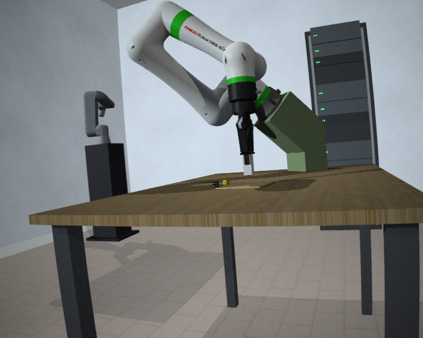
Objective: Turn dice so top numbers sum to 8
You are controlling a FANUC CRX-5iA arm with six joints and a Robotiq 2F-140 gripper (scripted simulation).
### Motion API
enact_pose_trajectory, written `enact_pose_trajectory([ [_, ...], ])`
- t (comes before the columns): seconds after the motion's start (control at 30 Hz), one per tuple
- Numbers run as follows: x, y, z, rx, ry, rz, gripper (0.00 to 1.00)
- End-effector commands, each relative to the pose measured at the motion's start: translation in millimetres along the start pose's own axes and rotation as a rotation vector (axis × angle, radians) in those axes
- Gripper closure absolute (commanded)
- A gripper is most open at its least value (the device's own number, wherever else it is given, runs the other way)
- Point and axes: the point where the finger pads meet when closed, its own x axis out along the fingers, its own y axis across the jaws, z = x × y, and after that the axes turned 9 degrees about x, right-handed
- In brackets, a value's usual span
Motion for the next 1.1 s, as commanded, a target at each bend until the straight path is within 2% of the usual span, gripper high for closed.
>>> enact_pose_trajectory([
  [0.0, 15.6, -2.2, 0.4, 0.001, 0.000, -0.006, 0.93],
  [1.07, 20.4, -2.3, 0.3, 0.001, 0.000, -0.006, 0.93],
])
